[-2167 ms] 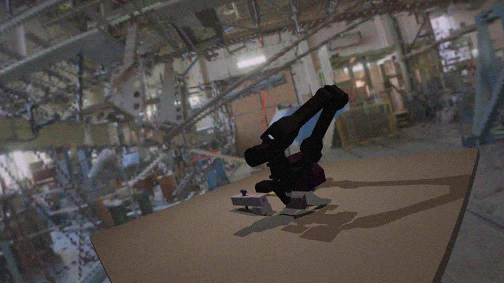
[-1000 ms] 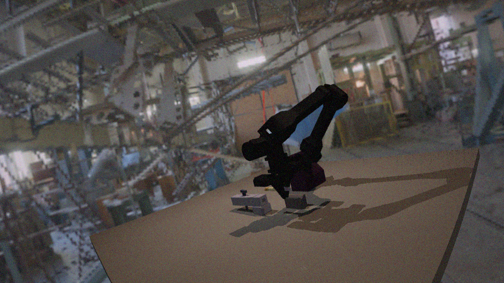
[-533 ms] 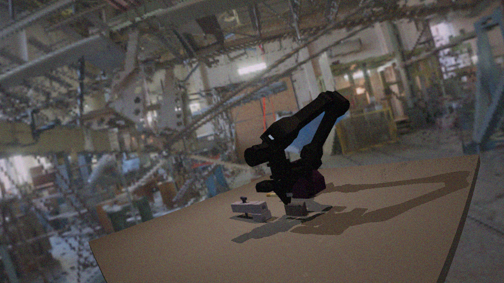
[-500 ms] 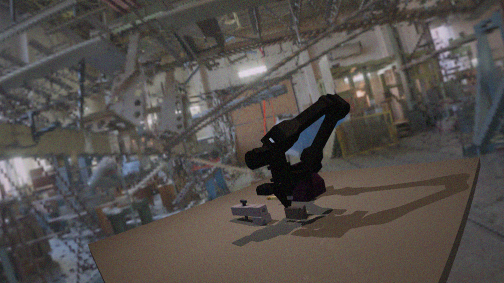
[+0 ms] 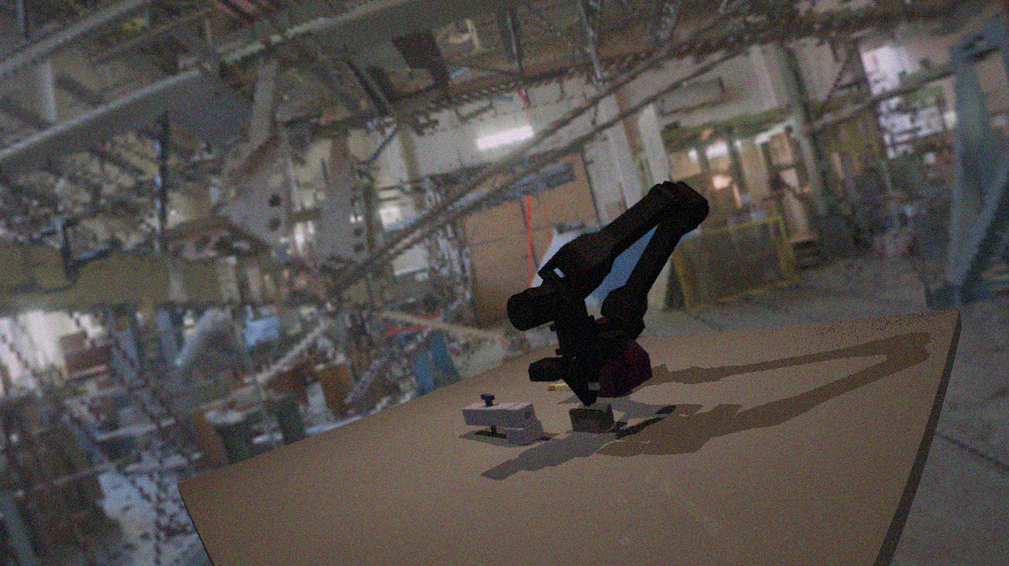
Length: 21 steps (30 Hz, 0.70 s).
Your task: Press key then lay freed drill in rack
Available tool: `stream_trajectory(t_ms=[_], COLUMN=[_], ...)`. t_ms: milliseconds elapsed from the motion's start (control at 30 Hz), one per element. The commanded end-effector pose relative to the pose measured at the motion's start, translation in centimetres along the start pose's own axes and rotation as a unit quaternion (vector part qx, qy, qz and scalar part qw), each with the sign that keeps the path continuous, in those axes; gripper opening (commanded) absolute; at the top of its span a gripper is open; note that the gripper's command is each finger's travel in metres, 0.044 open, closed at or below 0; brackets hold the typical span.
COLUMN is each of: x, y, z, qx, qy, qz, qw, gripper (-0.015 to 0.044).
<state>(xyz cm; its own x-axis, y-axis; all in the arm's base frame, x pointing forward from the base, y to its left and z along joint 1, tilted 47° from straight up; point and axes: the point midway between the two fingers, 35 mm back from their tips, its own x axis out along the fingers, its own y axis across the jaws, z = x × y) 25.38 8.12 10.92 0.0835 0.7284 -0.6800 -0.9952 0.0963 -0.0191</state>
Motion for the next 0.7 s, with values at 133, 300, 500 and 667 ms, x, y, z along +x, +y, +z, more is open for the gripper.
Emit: stream_trajectory(t_ms=[133,300,500,667], x=[0.1,0.2,0.3,0.8], y=[1.4,2.3,3.3,3.4], z=[0.4,0.7,1.0,1.0], qx=[0.001,0.001,0.002,0.002], qy=[-0.001,-0.002,-0.002,-0.002], qz=[-0.001,-0.001,-0.001,-0.001], qw=[1.000,1.000,1.000,1.000], gripper=[0.0000,0.0000,0.0000,0.0000])
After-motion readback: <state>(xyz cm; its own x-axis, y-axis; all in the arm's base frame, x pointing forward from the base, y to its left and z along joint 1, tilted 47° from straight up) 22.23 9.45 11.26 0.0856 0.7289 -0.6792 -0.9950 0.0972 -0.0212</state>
